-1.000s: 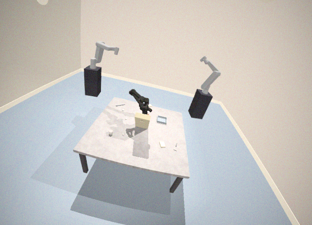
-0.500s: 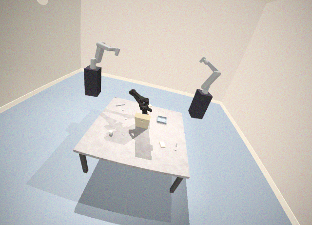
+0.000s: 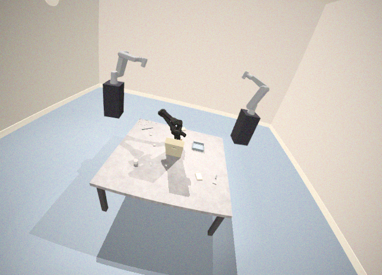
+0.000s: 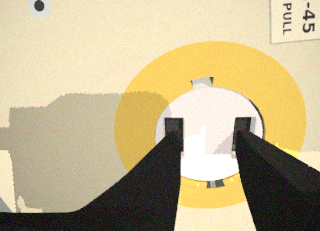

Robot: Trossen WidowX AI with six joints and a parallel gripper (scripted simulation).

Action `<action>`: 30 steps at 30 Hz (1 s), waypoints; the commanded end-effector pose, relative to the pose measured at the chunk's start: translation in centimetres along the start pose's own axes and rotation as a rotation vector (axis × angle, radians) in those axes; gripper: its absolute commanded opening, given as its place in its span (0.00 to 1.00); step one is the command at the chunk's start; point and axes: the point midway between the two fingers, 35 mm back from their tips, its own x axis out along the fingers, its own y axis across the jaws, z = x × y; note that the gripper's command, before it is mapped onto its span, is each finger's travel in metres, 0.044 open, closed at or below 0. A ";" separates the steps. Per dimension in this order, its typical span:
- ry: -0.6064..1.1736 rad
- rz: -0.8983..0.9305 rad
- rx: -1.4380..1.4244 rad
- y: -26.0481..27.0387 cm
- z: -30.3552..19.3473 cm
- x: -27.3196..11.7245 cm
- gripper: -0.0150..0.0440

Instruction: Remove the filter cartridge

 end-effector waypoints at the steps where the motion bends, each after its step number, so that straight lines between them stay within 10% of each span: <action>1: -0.002 -0.001 -0.001 -0.1 0.0 0.2 0.44; 30: -0.003 -0.001 -0.002 -0.1 0.0 0.9 0.44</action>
